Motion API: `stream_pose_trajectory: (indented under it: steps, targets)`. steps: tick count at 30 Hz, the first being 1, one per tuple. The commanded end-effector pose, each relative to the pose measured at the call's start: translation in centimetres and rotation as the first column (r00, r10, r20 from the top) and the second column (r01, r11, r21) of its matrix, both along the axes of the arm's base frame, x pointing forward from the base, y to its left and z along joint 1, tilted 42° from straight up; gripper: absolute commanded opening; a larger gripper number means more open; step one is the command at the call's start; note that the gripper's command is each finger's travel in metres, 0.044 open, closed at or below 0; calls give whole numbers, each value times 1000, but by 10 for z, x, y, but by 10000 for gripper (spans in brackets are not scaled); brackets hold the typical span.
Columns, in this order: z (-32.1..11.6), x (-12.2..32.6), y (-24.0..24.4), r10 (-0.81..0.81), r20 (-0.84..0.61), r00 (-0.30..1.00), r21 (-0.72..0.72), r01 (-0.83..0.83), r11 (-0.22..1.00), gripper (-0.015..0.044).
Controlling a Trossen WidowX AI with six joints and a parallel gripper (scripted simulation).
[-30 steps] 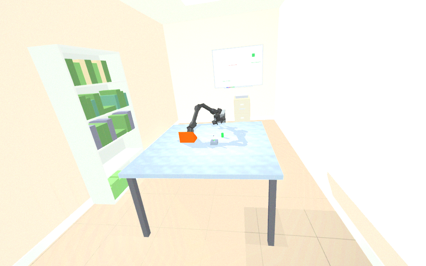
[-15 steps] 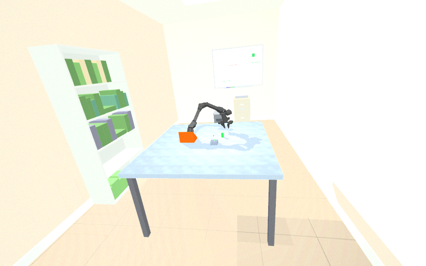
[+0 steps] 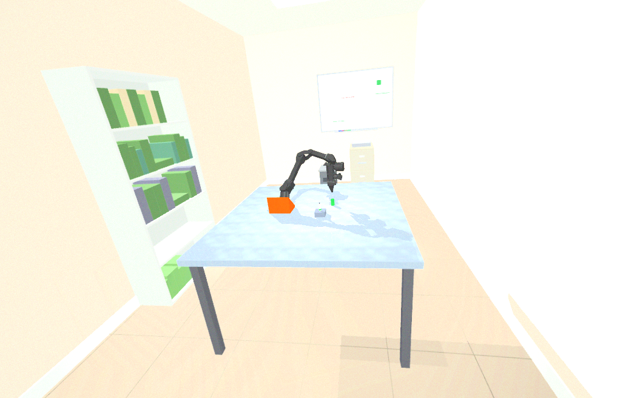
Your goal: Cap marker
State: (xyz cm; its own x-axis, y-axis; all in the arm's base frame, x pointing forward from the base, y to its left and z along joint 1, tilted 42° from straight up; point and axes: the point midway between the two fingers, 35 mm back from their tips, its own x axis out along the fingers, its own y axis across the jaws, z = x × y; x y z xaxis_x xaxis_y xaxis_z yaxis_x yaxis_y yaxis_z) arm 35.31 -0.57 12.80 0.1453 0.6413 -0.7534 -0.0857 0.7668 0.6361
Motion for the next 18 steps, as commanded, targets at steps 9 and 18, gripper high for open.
stream_pose_trajectory:
  steps: [9,18]
  targets:
    - [-25,1,24,-23,-46,999,28,24,999,240]
    - [-36,3,34,-23,-46,999,29,24,999,240]
